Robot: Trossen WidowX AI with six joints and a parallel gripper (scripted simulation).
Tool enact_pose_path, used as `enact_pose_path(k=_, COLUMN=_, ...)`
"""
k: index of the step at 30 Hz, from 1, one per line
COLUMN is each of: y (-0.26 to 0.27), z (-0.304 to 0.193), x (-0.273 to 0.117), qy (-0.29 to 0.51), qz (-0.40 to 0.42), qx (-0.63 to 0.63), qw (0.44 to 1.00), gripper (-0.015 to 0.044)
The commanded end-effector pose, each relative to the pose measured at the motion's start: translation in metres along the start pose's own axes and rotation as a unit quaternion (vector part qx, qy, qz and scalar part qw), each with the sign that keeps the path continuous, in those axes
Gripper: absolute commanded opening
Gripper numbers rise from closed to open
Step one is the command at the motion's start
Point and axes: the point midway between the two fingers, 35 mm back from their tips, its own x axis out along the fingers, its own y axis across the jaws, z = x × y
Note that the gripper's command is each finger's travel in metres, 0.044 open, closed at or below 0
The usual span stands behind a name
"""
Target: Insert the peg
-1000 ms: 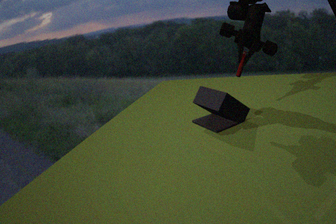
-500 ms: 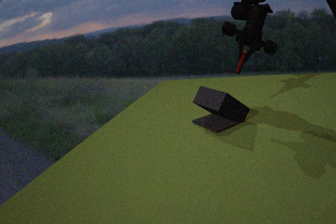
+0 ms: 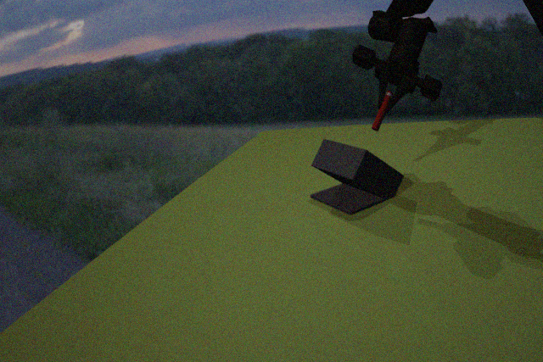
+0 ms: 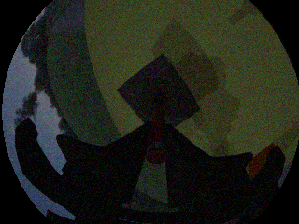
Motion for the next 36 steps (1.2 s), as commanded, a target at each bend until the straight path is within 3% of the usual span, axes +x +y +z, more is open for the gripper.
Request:
enact_pose_path(k=1, y=-0.003, z=0.002, x=0.010, qy=0.005, qz=0.000, qx=0.009, qw=1.000, gripper=0.0000)
enact_pose_path(k=36, y=-0.003, z=0.004, x=0.048, qy=0.007, qz=0.006, qx=0.006, qw=1.000, gripper=0.0000)
